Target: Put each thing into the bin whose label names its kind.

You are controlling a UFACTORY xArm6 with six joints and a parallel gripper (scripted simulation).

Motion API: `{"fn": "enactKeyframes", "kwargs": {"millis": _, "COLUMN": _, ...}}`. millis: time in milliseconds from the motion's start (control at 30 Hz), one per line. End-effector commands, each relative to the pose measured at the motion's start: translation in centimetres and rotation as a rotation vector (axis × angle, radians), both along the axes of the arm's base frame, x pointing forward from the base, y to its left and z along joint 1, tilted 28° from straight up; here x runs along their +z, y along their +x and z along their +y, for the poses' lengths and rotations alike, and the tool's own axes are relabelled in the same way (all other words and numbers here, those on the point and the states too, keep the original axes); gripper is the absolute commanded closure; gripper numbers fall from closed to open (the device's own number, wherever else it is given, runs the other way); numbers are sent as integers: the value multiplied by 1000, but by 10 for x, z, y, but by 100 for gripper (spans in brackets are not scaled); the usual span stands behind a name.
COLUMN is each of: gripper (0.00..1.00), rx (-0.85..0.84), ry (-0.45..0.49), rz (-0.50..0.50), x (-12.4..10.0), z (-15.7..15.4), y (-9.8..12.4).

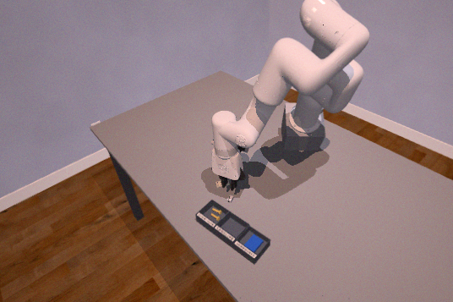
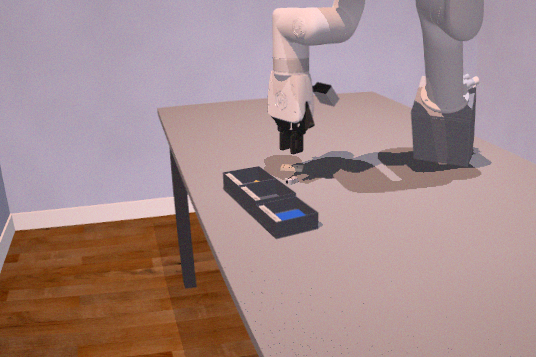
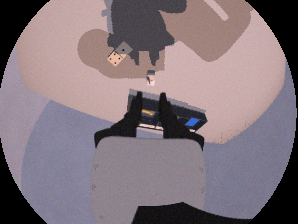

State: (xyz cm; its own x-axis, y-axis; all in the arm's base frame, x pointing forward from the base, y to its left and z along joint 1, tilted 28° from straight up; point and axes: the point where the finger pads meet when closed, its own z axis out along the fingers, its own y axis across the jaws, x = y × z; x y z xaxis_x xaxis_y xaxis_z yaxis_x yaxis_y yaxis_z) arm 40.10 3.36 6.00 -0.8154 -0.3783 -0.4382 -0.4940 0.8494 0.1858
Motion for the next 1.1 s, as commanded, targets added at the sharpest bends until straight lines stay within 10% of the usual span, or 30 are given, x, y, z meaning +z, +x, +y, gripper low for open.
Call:
{"fn": "enactKeyframes", "kwargs": {"millis": 0, "gripper": 71, "rx": -1, "ry": 0, "rz": -3, "x": 1, "z": 0, "y": 1}}
{"fn": "enactKeyframes", "kwargs": {"millis": 1067, "gripper": 71, "rx": -1, "ry": 0, "rz": -2, "x": -51, "z": 21, "y": 20}}
